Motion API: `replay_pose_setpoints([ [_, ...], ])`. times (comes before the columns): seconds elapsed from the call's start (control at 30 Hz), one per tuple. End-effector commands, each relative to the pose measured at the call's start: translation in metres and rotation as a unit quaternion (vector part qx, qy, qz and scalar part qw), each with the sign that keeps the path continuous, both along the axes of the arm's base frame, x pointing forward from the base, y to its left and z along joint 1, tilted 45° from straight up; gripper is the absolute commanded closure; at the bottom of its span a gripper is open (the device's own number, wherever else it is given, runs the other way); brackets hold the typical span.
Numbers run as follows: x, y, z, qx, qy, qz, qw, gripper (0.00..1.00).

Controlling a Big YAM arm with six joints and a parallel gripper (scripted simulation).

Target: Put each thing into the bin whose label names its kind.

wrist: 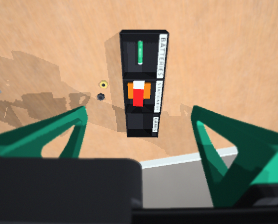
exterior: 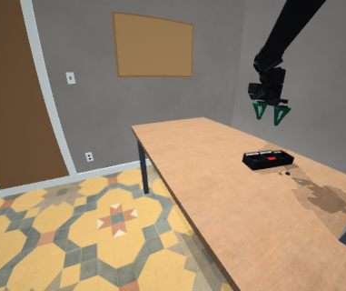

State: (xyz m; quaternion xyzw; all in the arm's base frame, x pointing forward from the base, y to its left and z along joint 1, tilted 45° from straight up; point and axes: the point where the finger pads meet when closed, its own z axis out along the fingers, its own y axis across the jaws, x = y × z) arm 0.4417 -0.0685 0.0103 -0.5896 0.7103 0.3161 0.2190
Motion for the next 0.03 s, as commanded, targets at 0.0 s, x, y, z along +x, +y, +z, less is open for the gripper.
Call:
replay_pose_setpoints([
  [0.0,0.0206,-0.0283,0.014,-0.013,-0.033,-0.017,0.999,0.0],
])
